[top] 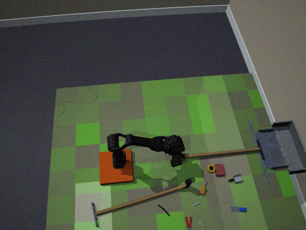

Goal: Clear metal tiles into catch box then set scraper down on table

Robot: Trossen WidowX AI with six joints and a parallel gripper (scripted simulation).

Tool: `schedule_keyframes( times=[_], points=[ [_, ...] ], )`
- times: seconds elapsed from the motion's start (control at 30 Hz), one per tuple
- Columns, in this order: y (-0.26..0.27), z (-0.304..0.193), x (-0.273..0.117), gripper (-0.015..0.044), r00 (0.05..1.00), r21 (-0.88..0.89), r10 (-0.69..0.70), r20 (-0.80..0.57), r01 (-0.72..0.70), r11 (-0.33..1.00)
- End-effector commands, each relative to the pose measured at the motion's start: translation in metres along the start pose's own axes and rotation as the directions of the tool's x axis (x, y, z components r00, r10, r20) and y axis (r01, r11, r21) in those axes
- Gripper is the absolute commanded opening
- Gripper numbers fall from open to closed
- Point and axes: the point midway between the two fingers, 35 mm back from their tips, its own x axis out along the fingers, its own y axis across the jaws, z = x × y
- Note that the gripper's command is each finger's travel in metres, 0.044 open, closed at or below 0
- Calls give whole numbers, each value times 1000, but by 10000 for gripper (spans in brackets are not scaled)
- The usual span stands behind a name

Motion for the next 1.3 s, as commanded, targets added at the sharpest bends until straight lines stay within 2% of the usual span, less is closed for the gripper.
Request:
schedule_keyframes(
  times=[0.0, 1.27],
  points=[
    [-1, 1, -5, 0, 1000, 5, -4, 20, 3, 1000],
    [-1, -39, -23, 0, 1000, 6, -4, 21, 4, 1000]
  ],
)
